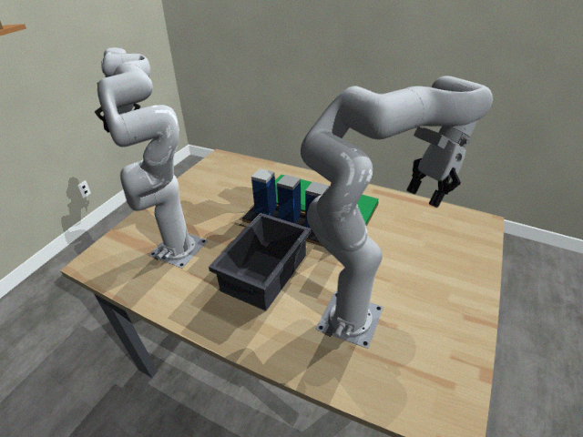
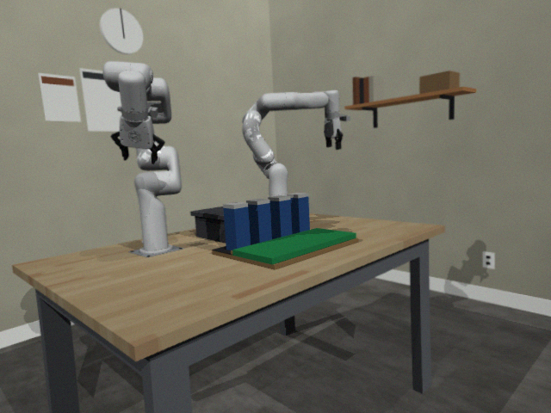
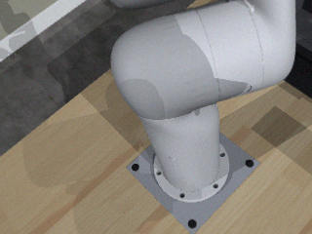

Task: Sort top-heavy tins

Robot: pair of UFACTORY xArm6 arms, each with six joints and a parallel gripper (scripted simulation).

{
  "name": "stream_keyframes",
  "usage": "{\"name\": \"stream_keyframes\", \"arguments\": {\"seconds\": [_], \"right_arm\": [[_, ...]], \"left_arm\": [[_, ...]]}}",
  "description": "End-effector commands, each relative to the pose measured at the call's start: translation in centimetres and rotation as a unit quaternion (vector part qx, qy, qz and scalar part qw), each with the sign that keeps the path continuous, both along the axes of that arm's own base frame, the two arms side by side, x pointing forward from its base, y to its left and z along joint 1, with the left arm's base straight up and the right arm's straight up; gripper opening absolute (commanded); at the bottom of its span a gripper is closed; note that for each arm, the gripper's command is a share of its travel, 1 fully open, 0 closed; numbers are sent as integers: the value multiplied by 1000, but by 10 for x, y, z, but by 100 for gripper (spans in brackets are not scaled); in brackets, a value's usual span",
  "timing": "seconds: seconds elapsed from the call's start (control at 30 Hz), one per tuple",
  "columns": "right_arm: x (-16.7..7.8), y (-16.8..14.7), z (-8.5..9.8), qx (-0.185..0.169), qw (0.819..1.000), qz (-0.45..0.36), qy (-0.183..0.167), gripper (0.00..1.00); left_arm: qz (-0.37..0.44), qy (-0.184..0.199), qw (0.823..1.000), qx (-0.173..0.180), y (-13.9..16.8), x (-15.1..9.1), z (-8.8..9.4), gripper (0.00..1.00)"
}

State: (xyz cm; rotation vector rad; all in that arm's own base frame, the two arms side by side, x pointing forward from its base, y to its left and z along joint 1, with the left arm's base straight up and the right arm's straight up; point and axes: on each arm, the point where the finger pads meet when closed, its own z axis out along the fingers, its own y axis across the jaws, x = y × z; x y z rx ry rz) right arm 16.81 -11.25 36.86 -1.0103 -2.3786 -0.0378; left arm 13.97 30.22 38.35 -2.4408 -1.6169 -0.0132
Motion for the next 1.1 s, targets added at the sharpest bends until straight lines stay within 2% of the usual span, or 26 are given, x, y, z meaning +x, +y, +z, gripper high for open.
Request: {"name": "stream_keyframes", "arguments": {"seconds": [0.0, 0.63, 1.07], "right_arm": [[0, 0, 1, -1, 1000, 0, -1, 100], [1, 0, 0, -3, 1000, -3, -1, 100], [9, -9, -8, -46, 996, -79, 4, 100]], "left_arm": [[0, -1, 1000, 2, 0, 0, 2, 100], [0, -1, 1000, 2, 0, 0, 2, 100], [0, -1, 1000, 2, 0, 0, 2, 100]]}}
